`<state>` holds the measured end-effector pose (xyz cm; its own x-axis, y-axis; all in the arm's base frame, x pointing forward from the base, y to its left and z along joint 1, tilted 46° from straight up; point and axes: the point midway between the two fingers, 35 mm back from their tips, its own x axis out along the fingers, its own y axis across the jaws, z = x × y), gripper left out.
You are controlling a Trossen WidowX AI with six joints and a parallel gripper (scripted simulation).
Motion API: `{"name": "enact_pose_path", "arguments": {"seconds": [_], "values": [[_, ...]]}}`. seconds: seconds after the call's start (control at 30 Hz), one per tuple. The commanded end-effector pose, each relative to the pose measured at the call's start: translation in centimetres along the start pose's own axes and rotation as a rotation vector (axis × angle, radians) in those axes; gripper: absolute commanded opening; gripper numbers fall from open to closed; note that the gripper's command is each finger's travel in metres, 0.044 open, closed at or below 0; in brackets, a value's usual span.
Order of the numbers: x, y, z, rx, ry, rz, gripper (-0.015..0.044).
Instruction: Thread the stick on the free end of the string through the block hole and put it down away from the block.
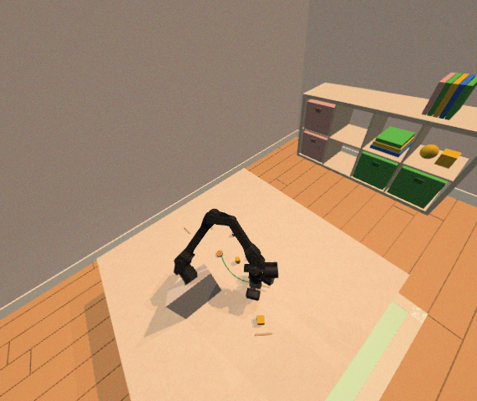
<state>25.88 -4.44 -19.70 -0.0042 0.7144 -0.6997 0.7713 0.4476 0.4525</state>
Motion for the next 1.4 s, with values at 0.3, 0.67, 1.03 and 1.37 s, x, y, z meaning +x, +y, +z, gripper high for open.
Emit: {"name": "enact_pose_path", "arguments": {"seconds": [0.3,0.67,1.03,1.37], "values": [[-1.9,0.1,0.2,-0.009,-0.007,-0.004,0.0],[-3.3,0.0,0.1,-0.01,-0.007,-0.004,0.0],[-3.8,0.4,-0.5,-0.001,-0.027,-0.002,0.0],[-4.9,0.9,-1.1,-0.002,-0.059,-0.004,0.0]]}}
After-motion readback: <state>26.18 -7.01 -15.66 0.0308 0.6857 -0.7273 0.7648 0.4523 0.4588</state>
